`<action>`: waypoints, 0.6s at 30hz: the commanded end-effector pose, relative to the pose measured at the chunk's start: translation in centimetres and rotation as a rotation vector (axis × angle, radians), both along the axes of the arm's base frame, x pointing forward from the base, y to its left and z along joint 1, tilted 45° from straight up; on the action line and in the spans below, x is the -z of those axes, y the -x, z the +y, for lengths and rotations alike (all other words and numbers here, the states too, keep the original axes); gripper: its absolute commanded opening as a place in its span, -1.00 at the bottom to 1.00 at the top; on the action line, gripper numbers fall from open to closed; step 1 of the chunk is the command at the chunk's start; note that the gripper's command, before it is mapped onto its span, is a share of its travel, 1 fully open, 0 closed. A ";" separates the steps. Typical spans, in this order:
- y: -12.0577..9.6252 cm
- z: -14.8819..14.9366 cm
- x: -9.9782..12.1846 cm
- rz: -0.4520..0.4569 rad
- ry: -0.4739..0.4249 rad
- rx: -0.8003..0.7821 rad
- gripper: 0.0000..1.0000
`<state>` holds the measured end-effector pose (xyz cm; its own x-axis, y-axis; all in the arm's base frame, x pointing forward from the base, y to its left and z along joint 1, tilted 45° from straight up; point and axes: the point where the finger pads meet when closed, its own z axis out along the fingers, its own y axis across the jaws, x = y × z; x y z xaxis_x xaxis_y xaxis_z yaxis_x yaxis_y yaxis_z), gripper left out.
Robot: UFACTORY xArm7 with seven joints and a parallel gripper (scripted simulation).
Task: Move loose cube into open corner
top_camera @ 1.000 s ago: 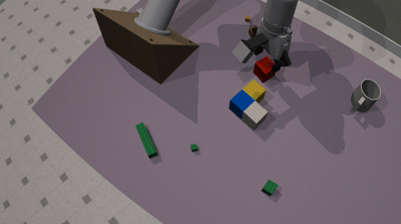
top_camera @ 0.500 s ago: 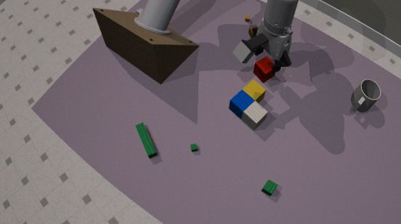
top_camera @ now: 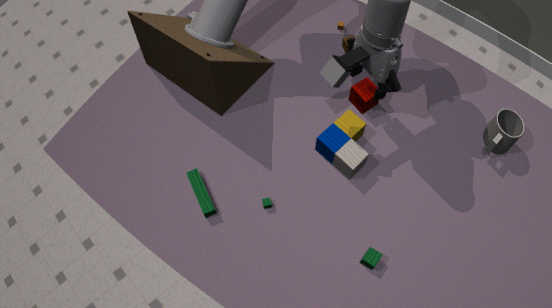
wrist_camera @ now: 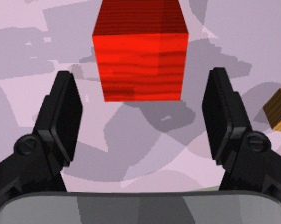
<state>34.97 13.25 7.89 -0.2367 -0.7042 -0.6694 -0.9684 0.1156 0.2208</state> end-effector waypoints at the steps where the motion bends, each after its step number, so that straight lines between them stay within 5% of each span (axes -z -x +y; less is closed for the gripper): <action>1: -0.1 -0.1 0.0 -0.003 0.000 0.003 0.64; 18: 0.0 1.2 1.2 -0.003 0.000 0.003 0.64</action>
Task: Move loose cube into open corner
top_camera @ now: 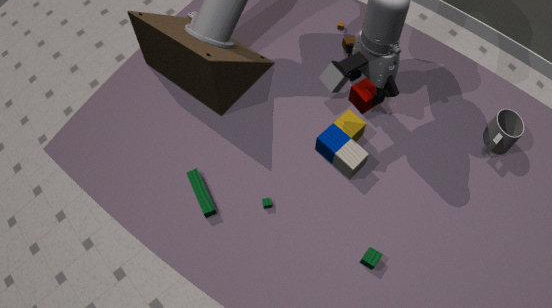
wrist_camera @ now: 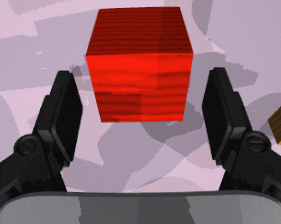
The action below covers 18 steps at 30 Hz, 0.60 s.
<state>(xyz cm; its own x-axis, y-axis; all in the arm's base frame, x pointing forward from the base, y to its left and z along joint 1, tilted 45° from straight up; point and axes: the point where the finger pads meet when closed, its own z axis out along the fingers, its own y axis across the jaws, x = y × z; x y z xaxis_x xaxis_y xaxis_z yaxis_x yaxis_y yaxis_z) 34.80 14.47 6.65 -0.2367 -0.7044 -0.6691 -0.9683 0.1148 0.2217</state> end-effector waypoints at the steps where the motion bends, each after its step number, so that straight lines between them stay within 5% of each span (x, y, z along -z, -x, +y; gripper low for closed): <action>1: -0.2 0.1 0.1 -0.004 0.000 0.004 0.64; 18: 0.0 1.8 1.8 -0.004 0.000 0.004 0.64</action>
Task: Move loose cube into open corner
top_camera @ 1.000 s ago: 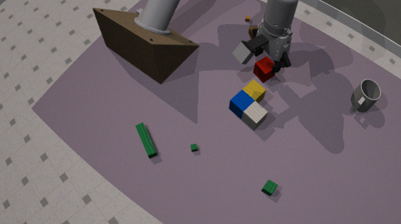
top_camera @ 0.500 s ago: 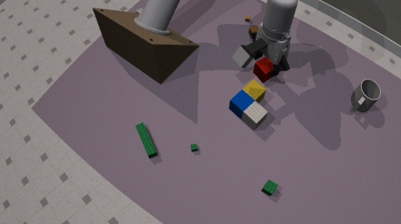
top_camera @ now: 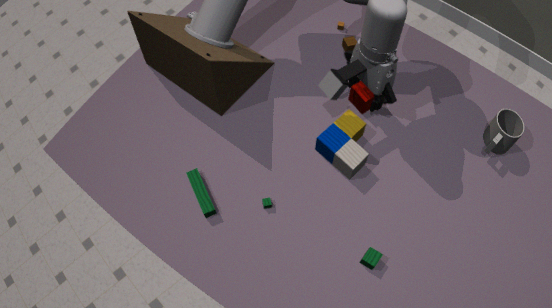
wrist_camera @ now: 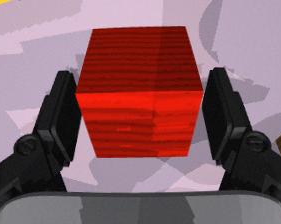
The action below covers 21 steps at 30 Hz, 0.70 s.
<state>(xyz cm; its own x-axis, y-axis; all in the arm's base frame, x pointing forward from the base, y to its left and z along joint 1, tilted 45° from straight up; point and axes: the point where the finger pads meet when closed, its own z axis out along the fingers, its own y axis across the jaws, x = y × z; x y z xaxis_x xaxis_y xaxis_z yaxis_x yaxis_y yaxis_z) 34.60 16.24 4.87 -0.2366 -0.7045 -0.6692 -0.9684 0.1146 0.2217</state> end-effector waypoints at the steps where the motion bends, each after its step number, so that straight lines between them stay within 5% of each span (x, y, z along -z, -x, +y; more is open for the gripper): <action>1: -0.2 0.1 0.1 -0.004 0.000 0.004 0.64; 21: -0.1 0.7 0.8 -0.004 0.000 0.004 0.64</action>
<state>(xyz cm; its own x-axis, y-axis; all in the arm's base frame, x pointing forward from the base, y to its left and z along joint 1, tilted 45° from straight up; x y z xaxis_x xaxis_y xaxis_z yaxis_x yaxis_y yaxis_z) 34.56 17.04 4.05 -0.2365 -0.7042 -0.6695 -0.9685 0.1155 0.2206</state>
